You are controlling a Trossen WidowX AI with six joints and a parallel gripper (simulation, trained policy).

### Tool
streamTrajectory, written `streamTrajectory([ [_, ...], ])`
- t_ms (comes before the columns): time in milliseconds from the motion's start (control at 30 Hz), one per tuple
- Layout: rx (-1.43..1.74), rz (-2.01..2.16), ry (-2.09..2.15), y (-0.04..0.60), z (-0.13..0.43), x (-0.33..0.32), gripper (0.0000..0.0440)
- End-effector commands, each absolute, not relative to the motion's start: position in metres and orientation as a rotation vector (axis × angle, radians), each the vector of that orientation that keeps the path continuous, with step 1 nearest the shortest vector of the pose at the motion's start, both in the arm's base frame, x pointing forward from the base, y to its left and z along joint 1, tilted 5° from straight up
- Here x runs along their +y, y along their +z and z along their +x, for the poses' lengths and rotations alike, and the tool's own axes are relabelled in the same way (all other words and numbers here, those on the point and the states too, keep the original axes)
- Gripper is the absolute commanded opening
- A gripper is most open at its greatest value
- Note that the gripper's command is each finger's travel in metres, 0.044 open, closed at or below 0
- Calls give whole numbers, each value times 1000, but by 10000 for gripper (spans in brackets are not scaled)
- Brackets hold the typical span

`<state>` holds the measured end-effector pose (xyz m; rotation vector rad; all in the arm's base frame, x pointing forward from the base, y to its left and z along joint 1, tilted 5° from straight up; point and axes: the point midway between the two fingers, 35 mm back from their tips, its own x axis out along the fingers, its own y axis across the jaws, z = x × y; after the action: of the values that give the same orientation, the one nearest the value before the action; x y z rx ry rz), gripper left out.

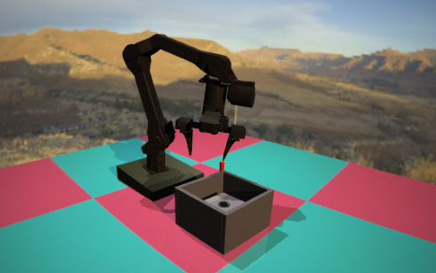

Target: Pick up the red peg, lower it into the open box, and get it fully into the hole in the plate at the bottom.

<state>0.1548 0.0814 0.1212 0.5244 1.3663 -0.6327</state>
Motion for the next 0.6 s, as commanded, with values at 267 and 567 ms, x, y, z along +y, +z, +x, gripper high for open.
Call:
streamTrajectory([
  [267, 1375, 729, -654, 69, 155, 118, 440],
  [567, 1366, 857, -653, 36, 159, 134, 419],
])
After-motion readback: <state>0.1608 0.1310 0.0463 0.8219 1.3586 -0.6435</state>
